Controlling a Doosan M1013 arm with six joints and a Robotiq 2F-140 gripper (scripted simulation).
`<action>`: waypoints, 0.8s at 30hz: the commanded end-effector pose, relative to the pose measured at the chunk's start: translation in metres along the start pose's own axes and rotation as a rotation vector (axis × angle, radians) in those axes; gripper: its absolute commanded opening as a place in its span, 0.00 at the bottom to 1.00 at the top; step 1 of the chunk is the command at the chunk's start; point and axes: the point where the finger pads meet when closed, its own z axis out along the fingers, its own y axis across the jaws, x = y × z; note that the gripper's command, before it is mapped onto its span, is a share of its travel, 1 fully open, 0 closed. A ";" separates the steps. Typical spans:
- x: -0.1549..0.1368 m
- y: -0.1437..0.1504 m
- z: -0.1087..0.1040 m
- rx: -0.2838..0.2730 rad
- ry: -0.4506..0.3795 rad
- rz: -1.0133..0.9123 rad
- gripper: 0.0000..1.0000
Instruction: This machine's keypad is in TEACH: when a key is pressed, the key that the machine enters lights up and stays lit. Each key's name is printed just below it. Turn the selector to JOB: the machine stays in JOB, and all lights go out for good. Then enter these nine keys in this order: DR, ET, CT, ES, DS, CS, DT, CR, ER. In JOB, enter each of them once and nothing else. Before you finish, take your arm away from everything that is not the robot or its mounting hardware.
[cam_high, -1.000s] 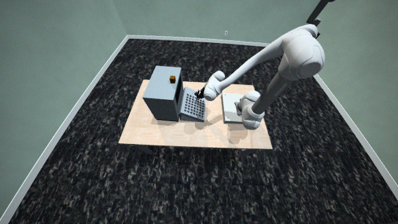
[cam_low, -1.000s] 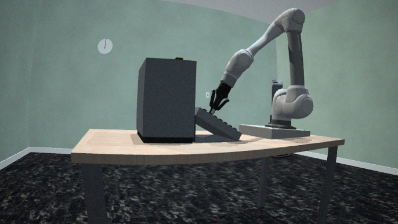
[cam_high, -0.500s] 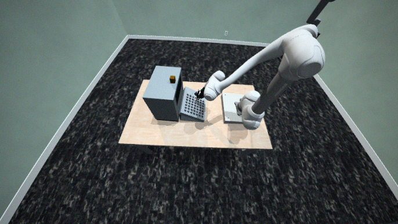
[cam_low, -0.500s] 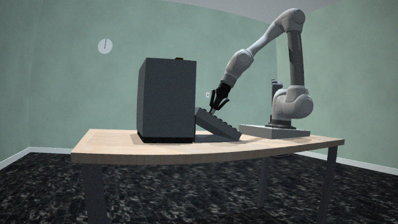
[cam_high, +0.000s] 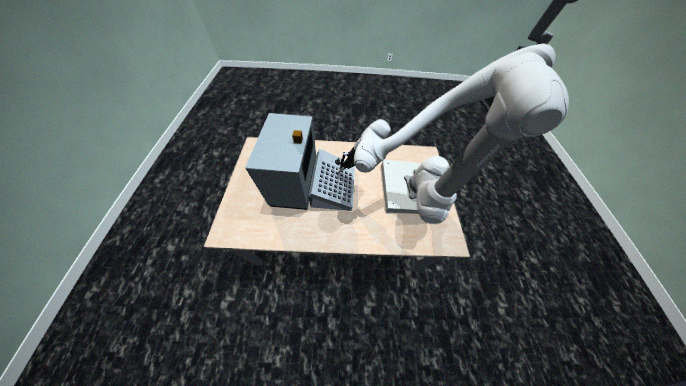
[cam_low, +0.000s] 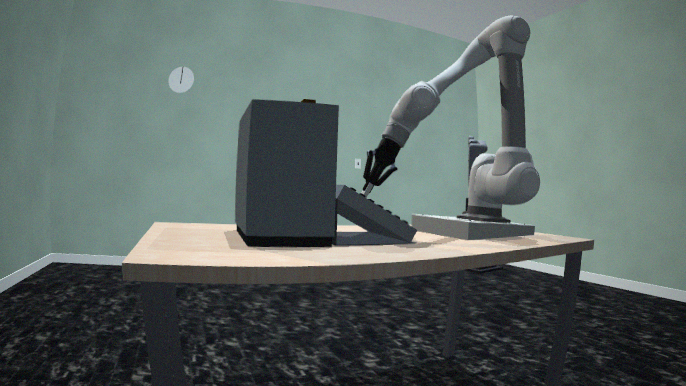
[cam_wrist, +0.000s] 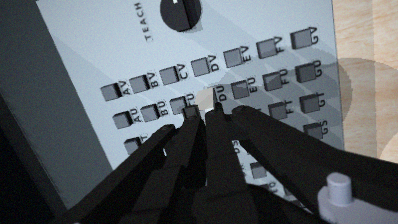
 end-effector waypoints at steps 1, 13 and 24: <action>0.000 0.000 -0.006 0.000 0.000 0.000 0.00; 0.000 0.000 -0.018 0.000 0.000 0.000 0.00; -0.020 -0.010 -0.019 0.000 0.000 0.000 0.00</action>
